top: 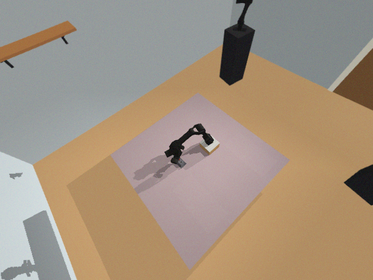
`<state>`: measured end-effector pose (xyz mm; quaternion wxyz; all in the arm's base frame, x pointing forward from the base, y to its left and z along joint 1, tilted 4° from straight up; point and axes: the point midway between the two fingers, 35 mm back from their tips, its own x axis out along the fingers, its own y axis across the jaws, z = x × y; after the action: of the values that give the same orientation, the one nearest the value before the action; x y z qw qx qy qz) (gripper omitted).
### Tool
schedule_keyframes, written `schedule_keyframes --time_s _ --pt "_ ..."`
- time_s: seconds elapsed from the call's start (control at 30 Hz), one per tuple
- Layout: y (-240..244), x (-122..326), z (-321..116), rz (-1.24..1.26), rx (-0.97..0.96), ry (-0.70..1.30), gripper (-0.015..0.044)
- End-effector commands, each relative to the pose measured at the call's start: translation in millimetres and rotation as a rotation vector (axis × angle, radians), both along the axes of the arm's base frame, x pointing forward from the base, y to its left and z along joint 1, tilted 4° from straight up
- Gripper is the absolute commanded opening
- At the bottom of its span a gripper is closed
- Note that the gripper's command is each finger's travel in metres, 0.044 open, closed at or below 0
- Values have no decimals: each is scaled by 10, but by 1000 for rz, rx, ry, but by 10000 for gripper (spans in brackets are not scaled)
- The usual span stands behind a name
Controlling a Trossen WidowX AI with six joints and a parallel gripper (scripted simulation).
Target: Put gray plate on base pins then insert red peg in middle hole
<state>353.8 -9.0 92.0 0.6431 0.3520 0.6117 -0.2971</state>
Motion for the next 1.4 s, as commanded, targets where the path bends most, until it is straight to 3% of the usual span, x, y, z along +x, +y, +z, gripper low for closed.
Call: schedule_keyframes --time_s 0.0,1.37 --pt "-14 23 5 10 5 -2 0" --pt "4 32 -164 10 5 -2 0"
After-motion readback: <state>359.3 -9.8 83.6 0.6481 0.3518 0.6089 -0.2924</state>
